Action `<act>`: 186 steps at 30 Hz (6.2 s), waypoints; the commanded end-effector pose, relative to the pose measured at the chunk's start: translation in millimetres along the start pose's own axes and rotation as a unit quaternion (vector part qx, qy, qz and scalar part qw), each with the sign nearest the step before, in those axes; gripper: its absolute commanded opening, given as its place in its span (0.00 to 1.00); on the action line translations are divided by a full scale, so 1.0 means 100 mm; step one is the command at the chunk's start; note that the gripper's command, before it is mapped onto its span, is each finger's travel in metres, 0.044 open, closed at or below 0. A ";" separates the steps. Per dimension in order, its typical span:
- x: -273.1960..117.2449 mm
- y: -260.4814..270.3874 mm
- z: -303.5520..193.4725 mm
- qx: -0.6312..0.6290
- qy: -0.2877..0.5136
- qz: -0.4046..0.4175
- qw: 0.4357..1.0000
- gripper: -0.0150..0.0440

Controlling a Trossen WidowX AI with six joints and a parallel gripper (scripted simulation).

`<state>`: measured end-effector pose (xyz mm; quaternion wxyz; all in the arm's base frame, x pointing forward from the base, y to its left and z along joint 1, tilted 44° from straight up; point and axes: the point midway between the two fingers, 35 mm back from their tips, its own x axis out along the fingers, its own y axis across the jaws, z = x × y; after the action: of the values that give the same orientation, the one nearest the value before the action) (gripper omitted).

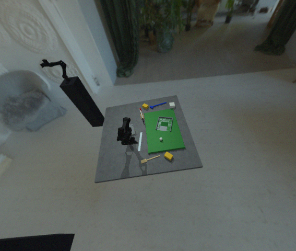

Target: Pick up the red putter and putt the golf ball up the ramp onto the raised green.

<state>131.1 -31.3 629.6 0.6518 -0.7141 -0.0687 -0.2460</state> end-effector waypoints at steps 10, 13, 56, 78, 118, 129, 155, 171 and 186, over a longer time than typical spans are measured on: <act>0.43 0.50 -0.97 0.296 -0.011 -0.025 0.955 1.00; 0.54 0.68 -1.06 0.336 -0.006 -0.016 0.942 1.00; 0.44 5.26 1.70 0.411 0.057 0.608 0.677 1.00; -2.69 6.04 2.44 -0.270 -0.083 0.787 0.549 1.00; -2.89 6.51 2.07 -0.332 -0.101 0.770 0.536 1.00; -2.90 6.62 1.99 -0.332 -0.100 0.770 0.536 1.00; -2.89 6.53 2.08 -0.329 -0.099 0.771 0.535 0.25; -2.86 5.79 2.60 -0.329 -0.100 0.772 0.534 0.25; -2.21 5.51 2.26 -0.220 0.061 0.759 0.609 0.25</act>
<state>218.9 169.3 10.7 0.3844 -0.6377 0.5807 0.3290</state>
